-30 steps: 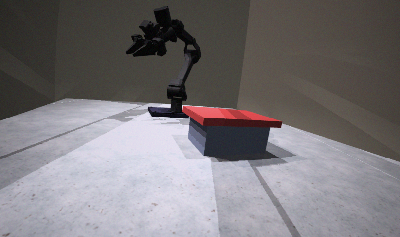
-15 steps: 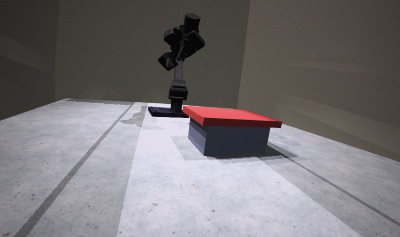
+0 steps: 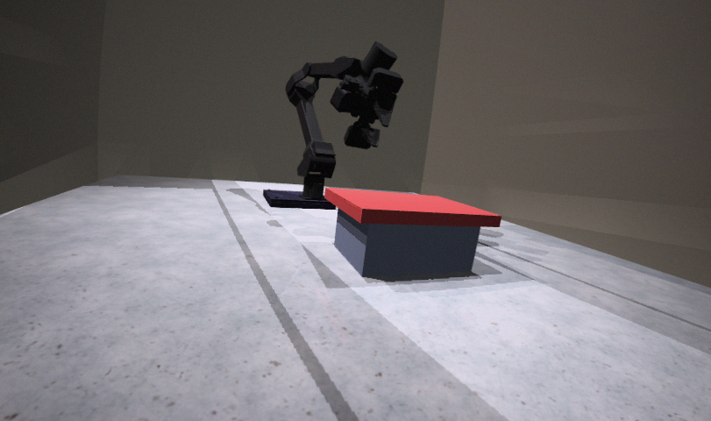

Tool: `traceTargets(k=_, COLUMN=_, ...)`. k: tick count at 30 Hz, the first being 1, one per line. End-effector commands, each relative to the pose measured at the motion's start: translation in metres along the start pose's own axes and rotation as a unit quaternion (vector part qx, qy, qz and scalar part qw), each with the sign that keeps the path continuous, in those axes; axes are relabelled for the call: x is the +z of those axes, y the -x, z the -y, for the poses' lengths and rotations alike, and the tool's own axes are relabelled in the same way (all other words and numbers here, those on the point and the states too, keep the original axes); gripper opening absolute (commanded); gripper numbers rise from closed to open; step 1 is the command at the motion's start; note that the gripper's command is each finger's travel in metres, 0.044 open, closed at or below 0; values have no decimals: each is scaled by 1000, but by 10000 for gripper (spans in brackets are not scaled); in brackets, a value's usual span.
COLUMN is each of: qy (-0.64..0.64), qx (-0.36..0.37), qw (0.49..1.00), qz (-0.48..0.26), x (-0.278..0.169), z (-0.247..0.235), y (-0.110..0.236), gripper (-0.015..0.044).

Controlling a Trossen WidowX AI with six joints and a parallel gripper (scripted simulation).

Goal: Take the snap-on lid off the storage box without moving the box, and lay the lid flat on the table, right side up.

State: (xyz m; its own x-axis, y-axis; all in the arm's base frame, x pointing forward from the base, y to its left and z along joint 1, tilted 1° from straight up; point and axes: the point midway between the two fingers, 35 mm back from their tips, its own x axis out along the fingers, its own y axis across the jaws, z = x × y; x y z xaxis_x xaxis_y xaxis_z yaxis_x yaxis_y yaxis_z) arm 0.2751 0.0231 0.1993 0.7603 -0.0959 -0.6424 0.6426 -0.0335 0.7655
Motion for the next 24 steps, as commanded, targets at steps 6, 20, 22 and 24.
traceTargets(k=6, qy=-17, qx=-1, qw=1000, qz=-10, x=-7, z=2, y=-1, gripper=235)
traceTargets(k=20, qy=-17, qx=-1, qw=1000, qz=-10, x=-10, z=51, y=-45, gripper=235)
traceTargets(k=22, qy=-17, qx=-1, qw=1000, qz=-10, x=-10, z=51, y=-48, gripper=235)
traceTargets(k=24, qy=-17, qx=-1, qw=1000, qz=-10, x=-10, z=50, y=-51, gripper=235)
